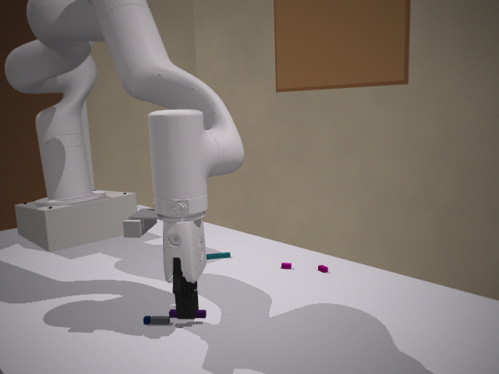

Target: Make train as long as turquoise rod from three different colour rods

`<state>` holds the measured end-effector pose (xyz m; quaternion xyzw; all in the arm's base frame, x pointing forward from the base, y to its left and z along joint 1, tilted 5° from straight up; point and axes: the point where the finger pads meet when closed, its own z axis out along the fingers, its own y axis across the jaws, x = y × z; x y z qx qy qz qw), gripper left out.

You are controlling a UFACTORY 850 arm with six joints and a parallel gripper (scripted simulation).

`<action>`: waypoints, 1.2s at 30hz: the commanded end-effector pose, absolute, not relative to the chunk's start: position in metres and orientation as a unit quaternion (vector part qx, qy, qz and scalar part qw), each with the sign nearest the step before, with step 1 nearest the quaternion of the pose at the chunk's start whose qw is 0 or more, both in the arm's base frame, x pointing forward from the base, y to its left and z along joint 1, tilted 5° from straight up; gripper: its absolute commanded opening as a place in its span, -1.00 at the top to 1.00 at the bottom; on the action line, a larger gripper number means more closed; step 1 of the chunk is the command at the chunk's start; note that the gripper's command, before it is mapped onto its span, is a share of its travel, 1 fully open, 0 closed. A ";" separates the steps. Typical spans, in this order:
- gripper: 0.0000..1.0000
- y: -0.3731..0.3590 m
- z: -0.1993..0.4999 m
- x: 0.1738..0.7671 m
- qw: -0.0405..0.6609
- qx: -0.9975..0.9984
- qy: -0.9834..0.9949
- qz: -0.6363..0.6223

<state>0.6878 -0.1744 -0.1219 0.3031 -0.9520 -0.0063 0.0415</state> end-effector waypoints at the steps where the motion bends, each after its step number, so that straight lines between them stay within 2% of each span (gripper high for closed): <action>1: 0.92 -0.175 -0.121 0.689 0.040 0.303 -0.952 -0.006; 36: 0.92 -0.175 -0.121 0.689 0.040 0.303 -0.952 -0.006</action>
